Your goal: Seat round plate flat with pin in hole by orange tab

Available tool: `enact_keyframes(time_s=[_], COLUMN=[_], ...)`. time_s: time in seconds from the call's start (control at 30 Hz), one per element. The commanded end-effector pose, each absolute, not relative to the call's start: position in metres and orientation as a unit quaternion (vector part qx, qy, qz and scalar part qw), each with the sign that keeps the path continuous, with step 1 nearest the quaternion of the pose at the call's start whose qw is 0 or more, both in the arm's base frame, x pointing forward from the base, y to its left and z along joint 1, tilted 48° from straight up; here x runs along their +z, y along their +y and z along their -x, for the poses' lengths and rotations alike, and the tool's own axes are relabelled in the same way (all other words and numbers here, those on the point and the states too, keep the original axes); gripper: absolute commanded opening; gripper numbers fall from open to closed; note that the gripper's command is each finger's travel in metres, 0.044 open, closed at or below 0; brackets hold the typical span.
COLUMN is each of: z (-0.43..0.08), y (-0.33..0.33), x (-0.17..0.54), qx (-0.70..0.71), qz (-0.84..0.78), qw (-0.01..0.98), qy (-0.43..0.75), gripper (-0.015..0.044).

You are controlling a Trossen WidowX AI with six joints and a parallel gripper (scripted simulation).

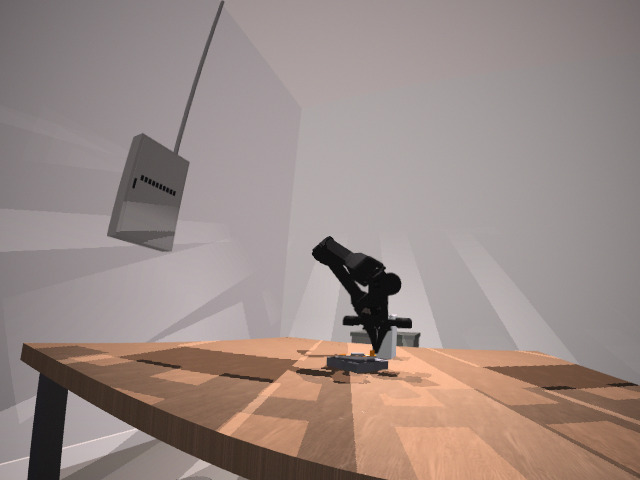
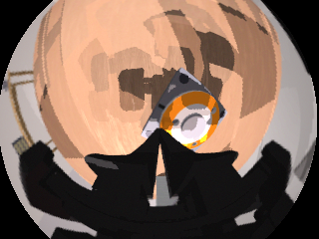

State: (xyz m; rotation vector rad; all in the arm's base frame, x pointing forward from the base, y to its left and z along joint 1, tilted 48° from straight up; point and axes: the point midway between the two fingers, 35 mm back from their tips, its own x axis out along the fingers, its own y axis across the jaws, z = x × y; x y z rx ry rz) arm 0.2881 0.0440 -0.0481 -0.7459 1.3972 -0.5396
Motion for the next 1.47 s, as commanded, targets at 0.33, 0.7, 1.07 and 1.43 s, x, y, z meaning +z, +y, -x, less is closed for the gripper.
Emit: enact_keyframes(time_s=[0.33,0.7,1.07,1.43], z=[-0.300,-0.296,-0.292,-0.292], y=[0.046,0.069,0.073,0.073], x=[-0.046,-0.024,-0.019,-0.019], qx=[-0.239,-0.238,-0.238,-0.238], qz=[0.331,0.330,0.334,0.334], qw=[0.673,0.673,0.671,0.671], qy=[0.617,0.617,0.618,0.618], gripper=[0.0000,0.0000,0.0000,0.0000])
